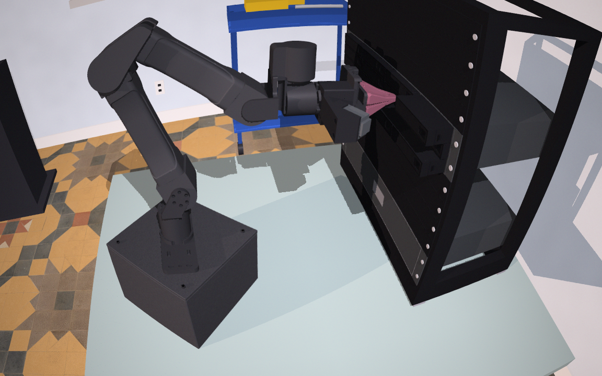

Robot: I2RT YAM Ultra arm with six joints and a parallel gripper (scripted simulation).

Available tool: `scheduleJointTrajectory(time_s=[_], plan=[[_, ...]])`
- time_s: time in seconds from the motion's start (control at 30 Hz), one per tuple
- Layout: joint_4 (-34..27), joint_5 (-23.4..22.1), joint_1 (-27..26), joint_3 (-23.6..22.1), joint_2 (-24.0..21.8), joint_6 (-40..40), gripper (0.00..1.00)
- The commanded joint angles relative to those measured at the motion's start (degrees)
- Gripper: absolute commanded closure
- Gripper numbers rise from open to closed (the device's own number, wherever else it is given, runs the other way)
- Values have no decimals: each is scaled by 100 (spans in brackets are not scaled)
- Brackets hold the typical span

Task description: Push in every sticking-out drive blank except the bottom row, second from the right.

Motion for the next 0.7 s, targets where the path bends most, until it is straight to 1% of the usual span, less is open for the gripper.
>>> scheduleJointTrajectory(time_s=[0.0,0.03,0.07,0.2,0.37,0.47,0.53,0.57,0.63,0.67], plan=[[171,-58,81,199,-301,-74,100],[41,-50,81,100,-368,-74,100],[-48,-42,67,-126,-456,-75,100],[-278,-50,29,-396,-965,-74,100],[-718,-64,-21,-731,-1759,-72,100],[-1035,-71,-45,-885,-2240,-71,100],[-1035,-71,-45,-885,-2240,-71,100],[-1232,-76,-51,-696,-2489,-72,100],[-1402,-81,-55,-979,-2690,-69,100],[-1489,-83,-56,-1002,-2799,-69,100]])
